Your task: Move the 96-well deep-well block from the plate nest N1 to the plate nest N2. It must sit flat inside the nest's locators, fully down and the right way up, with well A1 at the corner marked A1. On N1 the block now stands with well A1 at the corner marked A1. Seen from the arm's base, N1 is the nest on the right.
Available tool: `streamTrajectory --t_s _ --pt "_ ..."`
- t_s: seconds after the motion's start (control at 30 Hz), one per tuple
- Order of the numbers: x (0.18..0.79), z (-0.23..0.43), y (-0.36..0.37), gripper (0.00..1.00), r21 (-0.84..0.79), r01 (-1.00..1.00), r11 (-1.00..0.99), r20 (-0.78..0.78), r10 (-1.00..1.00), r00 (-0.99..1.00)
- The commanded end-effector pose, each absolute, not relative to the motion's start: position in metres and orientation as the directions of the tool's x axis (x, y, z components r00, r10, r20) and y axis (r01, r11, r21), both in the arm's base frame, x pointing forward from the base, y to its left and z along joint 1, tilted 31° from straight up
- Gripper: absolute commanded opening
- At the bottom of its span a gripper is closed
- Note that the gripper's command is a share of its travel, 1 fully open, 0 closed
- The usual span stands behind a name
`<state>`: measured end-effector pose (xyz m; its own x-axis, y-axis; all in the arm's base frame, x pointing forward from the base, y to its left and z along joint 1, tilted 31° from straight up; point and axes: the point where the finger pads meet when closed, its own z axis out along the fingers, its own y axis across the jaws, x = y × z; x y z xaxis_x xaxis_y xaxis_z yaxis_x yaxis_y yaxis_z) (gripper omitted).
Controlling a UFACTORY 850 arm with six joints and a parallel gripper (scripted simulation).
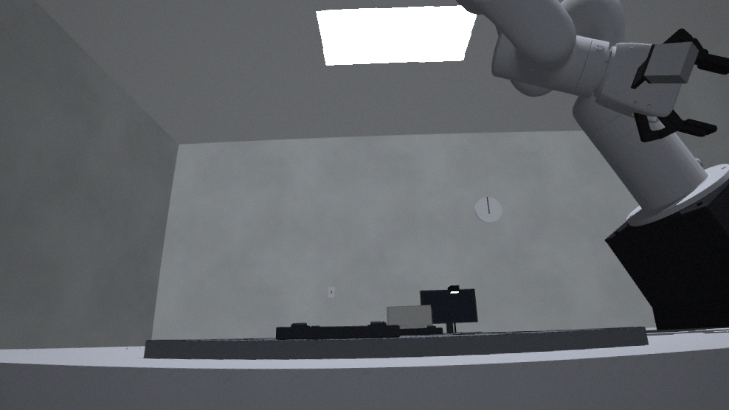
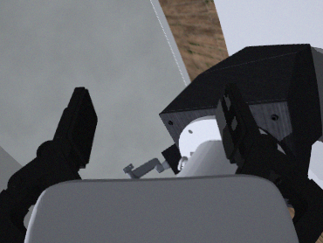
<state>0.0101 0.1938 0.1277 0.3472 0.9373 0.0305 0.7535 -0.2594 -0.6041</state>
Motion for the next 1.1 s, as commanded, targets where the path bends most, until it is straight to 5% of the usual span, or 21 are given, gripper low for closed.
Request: streamTrajectory --t_s 0.0,0.53,1.07 --pt "0.010 0.128 0.194 1.00 -0.604 0.753 -0.259 0.031 0.937 0.347" --pt "0.010 0.128 0.194 1.00 -0.604 0.753 -0.259 0.031 0.937 0.347" --pt "0.078 0.125 0.217 1.00 -0.564 0.601 -0.566 -0.008 0.732 0.681"
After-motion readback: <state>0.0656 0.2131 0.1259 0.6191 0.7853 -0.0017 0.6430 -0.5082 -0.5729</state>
